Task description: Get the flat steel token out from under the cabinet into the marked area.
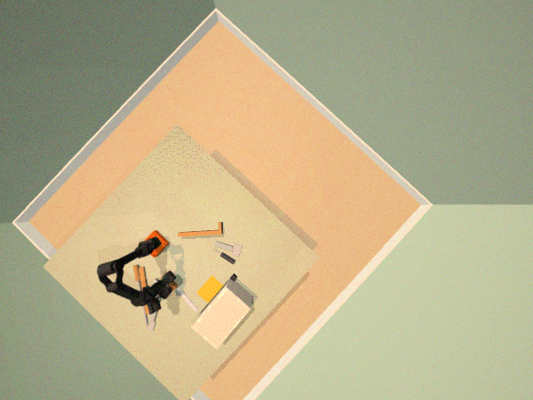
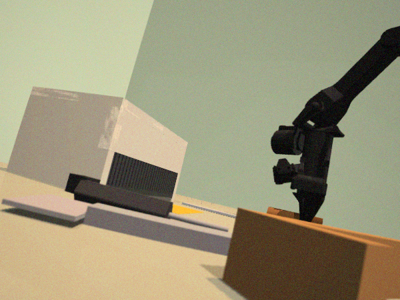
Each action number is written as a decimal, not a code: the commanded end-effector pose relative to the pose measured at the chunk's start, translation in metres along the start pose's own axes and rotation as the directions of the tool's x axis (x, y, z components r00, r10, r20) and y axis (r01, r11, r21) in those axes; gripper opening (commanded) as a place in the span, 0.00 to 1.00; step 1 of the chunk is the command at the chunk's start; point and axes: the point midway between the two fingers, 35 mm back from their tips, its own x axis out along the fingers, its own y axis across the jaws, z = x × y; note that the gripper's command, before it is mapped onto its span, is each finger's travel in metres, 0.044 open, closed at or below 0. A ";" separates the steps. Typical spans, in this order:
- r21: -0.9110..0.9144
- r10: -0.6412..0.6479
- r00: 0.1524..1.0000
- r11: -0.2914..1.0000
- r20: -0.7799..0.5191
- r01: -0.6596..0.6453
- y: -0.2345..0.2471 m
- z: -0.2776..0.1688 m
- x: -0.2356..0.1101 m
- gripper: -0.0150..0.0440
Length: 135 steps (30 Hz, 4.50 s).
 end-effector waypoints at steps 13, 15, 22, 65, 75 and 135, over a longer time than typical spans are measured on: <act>-0.138 0.000 1.000 0.990 0.003 0.001 0.001 0.002 -0.001 0.25; -0.155 0.000 1.000 0.988 0.003 0.001 0.001 0.002 -0.001 0.25; -0.211 0.000 1.000 0.978 0.003 0.001 0.001 0.002 -0.001 0.25; -0.232 0.000 1.000 0.973 0.004 0.001 0.006 0.016 0.001 0.71; -0.231 -0.001 1.000 0.973 0.010 0.003 0.005 0.017 0.002 0.53; -0.260 0.001 1.000 0.966 0.008 0.001 0.014 0.049 0.000 0.25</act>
